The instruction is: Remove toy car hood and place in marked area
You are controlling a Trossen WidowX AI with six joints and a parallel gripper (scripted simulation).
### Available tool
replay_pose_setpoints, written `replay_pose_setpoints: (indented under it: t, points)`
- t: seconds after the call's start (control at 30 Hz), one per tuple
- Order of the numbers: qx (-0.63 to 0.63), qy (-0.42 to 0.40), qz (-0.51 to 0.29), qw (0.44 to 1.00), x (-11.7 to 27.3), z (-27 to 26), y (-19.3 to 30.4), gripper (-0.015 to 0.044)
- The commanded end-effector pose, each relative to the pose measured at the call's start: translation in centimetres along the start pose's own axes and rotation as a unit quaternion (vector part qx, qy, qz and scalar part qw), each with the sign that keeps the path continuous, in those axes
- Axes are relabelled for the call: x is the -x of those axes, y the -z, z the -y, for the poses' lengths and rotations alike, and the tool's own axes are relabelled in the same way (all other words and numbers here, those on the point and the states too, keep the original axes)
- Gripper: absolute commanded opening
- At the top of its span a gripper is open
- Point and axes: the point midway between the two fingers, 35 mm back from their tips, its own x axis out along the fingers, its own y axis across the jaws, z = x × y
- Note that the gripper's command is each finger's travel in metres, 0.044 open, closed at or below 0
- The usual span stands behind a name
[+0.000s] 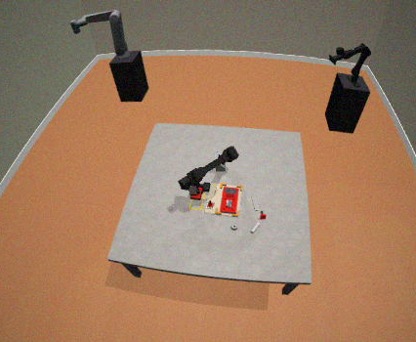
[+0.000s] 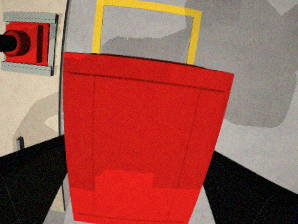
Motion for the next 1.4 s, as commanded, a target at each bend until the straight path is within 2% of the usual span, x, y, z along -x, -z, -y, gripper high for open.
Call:
replay_pose_setpoints:
  t: [0.0, 1.37]
  points:
    - [-0.004, -0.003, 0.0, 1.0, -0.4, 0.0, 0.1, 0.0]
    - [-0.004, -0.004, 0.0, 1.0, -3.1, -0.2, 0.3, 0.0]
